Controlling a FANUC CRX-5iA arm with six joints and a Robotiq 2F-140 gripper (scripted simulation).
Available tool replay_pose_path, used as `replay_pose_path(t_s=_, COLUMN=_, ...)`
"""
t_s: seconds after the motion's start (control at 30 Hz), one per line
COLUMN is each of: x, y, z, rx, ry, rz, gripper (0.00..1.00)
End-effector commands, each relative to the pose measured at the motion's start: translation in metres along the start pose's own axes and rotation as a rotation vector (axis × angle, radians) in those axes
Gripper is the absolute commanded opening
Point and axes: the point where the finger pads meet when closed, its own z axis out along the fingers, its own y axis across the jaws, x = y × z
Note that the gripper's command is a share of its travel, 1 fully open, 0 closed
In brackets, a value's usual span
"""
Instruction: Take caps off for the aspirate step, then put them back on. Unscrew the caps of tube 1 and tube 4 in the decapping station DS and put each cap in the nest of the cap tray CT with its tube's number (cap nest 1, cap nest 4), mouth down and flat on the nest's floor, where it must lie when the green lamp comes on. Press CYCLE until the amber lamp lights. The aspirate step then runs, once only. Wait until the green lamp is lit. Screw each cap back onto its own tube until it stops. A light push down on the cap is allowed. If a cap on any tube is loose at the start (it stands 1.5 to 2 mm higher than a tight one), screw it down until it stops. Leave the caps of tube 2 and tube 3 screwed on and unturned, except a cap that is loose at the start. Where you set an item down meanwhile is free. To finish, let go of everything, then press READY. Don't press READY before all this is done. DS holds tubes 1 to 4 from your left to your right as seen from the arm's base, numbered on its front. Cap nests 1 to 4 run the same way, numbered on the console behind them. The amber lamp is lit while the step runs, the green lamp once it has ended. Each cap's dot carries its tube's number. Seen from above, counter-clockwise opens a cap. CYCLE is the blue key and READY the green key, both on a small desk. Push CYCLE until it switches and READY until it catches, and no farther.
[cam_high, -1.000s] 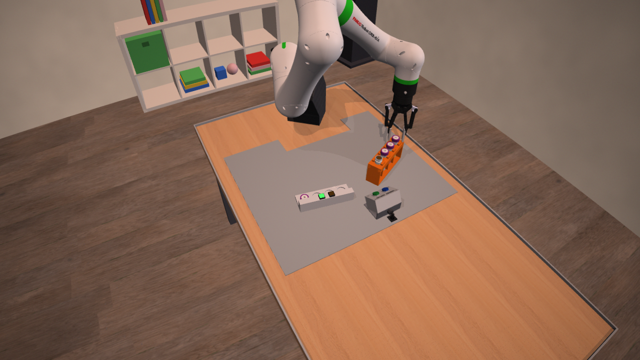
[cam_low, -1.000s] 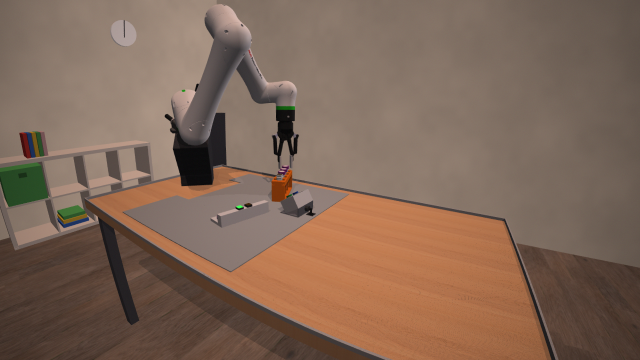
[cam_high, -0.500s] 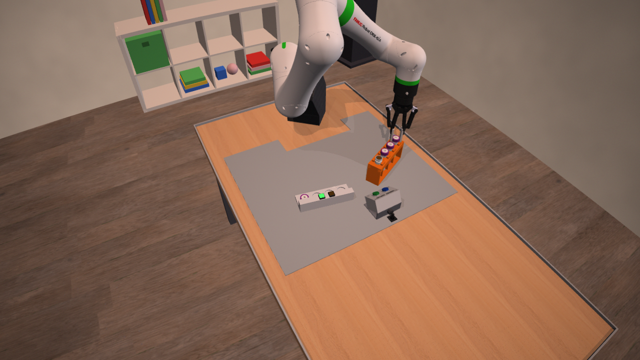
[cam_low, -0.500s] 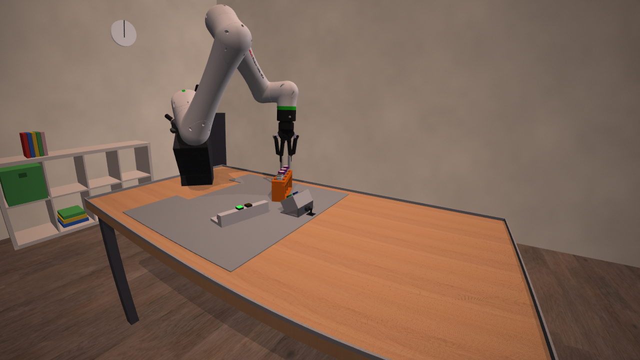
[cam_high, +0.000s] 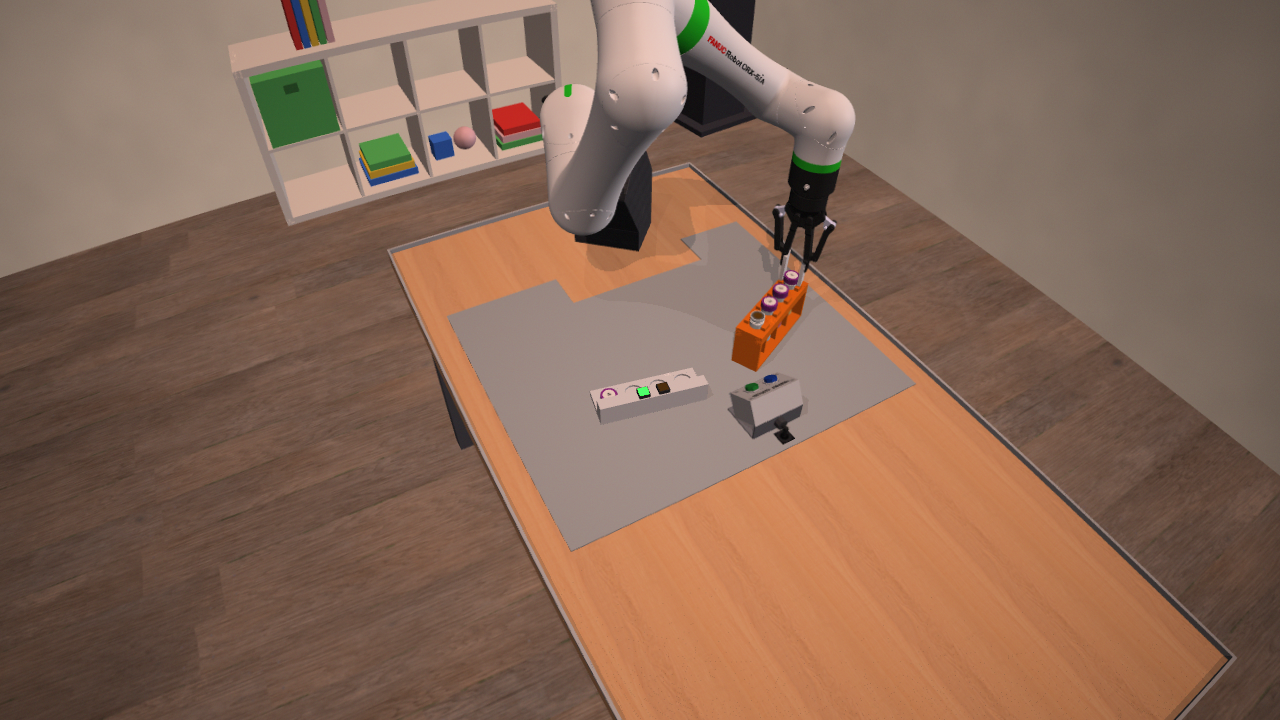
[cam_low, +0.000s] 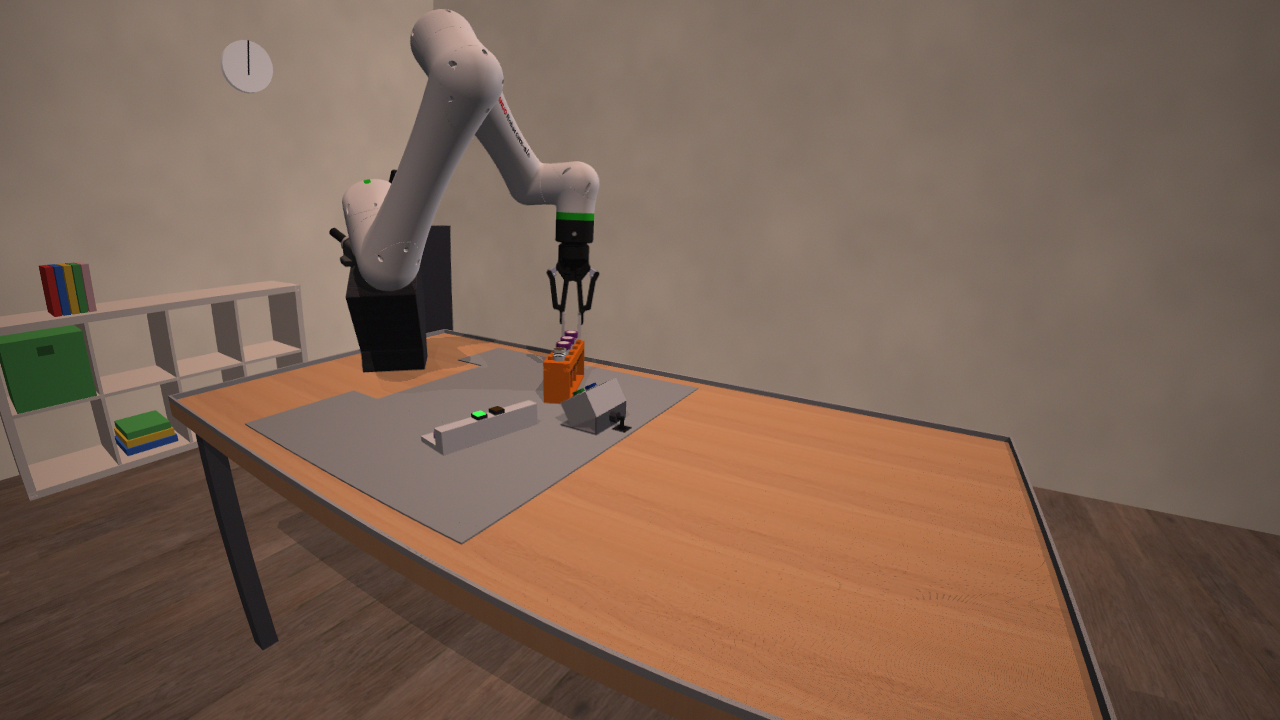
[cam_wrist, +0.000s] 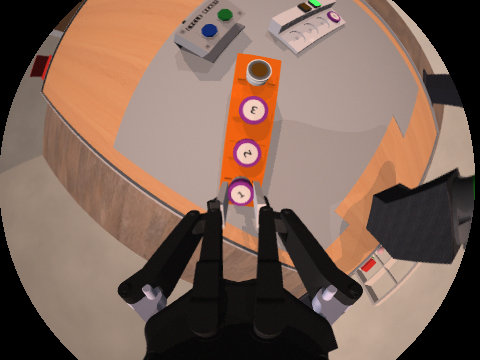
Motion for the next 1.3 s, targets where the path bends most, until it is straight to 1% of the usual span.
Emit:
replay_pose_path(t_s=0.0, x=-0.0001, y=0.0005, z=0.0004, rx=0.018, ry=0.012, rz=0.278, gripper=0.0)
replay_pose_path(t_s=0.07, x=-0.0001, y=0.0005, z=0.0004, rx=0.018, ry=0.012, rz=0.278, gripper=0.0)
replay_pose_path(t_s=0.3, x=-0.0001, y=0.0005, z=0.0006, rx=0.021, ry=0.009, rz=0.636, gripper=0.0)
replay_pose_path(t_s=0.37, x=-0.0001, y=0.0005, z=0.0006, rx=0.021, ry=0.009, rz=0.687, gripper=0.0)
replay_pose_path(t_s=0.67, x=-0.0001, y=0.0005, z=0.0006, rx=0.021, ry=0.009, rz=0.687, gripper=0.0)
replay_pose_path(t_s=0.7, x=-0.0001, y=0.0005, z=0.0006, rx=0.021, ry=0.009, rz=0.687, gripper=0.35)
replay_pose_path(t_s=1.03, x=-0.0001, y=0.0005, z=0.0006, rx=0.021, ry=0.009, rz=0.687, gripper=0.35)
replay_pose_path(t_s=1.13, x=-0.0001, y=0.0005, z=0.0004, rx=0.021, ry=0.01, rz=0.567, gripper=0.35)
replay_pose_path(t_s=1.2, x=-0.0001, y=0.0005, z=0.0004, rx=0.021, ry=0.01, rz=0.567, gripper=0.35)
replay_pose_path(t_s=1.27, x=-0.0001, y=0.0005, z=0.0004, rx=0.02, ry=0.011, rz=0.487, gripper=0.35)
